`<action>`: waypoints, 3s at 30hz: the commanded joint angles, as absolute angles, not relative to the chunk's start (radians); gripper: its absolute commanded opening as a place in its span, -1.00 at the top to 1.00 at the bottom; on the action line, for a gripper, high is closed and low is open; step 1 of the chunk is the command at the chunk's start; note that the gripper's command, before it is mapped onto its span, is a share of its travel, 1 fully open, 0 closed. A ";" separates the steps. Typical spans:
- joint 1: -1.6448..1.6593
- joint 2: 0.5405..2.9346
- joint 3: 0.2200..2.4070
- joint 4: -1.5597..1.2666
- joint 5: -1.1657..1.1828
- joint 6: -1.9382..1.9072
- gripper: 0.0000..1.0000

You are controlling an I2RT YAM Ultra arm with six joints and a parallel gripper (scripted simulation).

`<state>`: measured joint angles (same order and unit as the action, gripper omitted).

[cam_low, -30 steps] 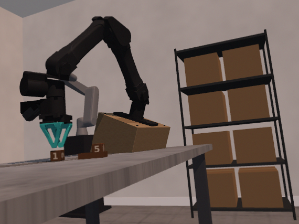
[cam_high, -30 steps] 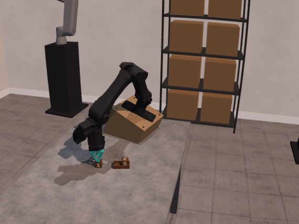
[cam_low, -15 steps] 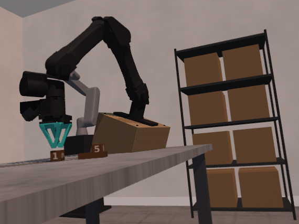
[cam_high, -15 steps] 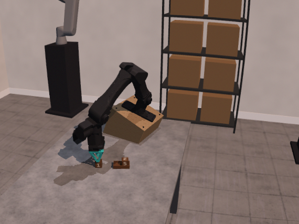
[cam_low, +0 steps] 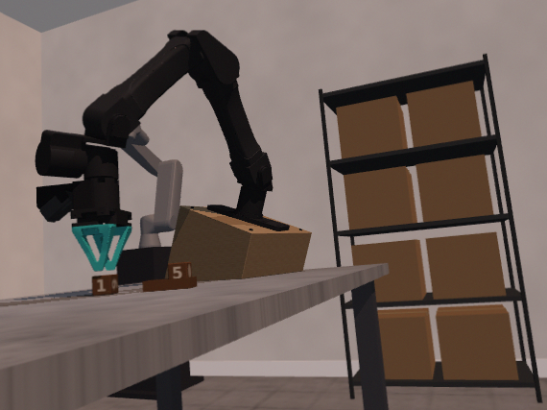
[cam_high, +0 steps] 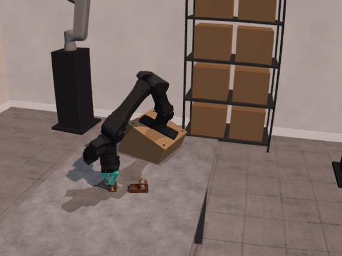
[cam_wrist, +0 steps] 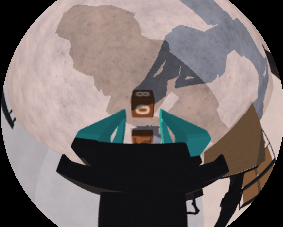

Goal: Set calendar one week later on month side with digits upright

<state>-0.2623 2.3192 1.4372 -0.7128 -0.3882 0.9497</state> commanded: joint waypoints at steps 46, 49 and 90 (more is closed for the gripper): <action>-0.239 2.372 1.423 -0.620 -0.388 0.979 0.07; -0.238 2.374 1.423 -0.617 -0.388 0.980 0.07; -0.238 2.374 1.423 -0.617 -0.388 0.980 0.45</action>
<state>-0.2344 2.3821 1.4204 -0.6231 -0.3889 0.9798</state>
